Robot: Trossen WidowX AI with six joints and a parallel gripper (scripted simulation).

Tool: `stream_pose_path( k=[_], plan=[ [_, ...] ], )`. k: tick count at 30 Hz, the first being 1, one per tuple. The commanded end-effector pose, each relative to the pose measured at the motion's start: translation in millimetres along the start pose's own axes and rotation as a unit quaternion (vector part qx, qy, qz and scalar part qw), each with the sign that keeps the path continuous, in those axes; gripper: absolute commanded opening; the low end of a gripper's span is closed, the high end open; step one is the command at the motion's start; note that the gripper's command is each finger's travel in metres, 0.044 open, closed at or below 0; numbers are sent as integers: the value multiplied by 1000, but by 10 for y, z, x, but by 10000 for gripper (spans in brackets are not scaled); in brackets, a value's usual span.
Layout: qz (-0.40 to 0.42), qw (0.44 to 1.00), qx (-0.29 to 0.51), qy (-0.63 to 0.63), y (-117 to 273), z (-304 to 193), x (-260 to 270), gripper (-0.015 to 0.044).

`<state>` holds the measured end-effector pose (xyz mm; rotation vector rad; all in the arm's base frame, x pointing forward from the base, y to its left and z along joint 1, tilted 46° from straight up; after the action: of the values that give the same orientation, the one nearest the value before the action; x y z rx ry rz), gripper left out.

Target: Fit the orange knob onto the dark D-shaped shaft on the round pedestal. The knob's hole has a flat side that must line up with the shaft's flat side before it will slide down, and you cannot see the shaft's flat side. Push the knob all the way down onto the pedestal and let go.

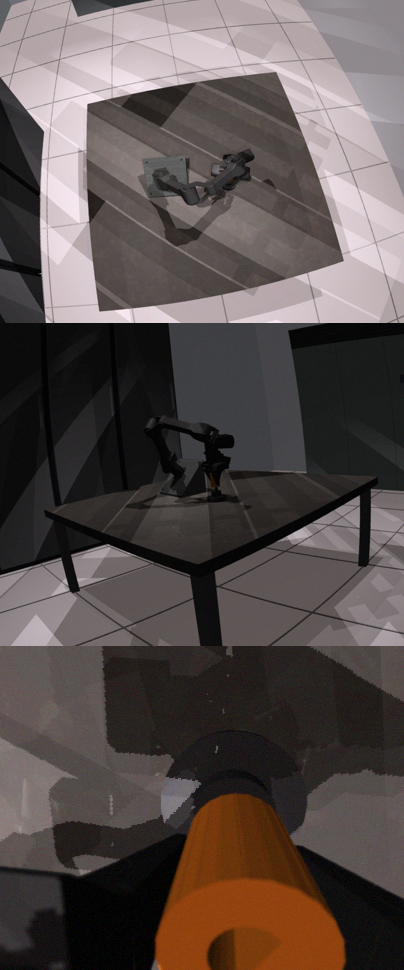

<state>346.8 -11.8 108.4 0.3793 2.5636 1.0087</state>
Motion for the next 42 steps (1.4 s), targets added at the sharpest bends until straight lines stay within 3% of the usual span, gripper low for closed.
stream_pose_path(
  k=[1,25,32,42],
  plan=[
    [-1,999,0,37,-19,4,-1,0],
    [-1,999,0,37,10,-6,-8,0],
    [-1,991,0,136,-5,4,-8,0],
    [-1,990,0,142,-12,-3,5,0]
  ],
)
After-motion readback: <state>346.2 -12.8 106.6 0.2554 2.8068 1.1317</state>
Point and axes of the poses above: the point midway between the two fingers, 35 mm back from their tips, its own y axis back along the fingers, its own x axis across the jaws, z = x × y, the point moved 10 cm from there along y, back along the fingers, and after that the axes turned 5 degrees about -y, right-handed, at the moved point
